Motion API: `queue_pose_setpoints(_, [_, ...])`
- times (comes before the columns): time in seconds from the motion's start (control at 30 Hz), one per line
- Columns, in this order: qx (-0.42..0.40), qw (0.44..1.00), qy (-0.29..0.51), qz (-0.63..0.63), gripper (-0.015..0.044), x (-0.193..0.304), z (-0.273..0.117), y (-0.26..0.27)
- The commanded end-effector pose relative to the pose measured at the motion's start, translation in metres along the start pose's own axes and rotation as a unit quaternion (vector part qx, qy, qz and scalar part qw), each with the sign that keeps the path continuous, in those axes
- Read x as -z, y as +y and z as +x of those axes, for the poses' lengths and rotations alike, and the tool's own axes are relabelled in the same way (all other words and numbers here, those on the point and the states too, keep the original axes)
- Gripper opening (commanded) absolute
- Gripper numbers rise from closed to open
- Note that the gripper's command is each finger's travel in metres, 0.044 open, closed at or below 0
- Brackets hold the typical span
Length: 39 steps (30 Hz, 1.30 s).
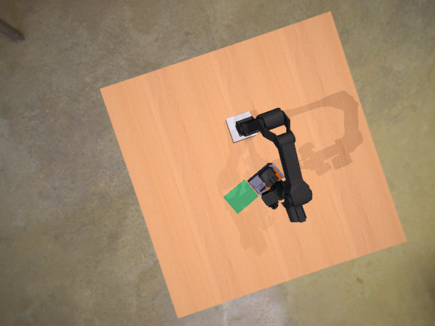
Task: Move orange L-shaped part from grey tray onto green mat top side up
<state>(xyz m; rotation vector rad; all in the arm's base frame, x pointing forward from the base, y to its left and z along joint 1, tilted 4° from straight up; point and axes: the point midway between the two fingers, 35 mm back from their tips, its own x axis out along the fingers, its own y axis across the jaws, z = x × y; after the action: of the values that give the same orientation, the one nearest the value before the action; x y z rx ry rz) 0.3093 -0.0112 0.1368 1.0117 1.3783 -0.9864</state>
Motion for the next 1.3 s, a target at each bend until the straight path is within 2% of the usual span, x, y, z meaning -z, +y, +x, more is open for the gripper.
queue_pose_setpoints(0.0, [-0.003,1.0,0.001,-0.002,0.0,-0.002,-0.003,0.001])
queue_pose_setpoints(1.27, [-0.002,1.0,-0.007,-0.002,0.0,-0.159,-0.002,-0.013])
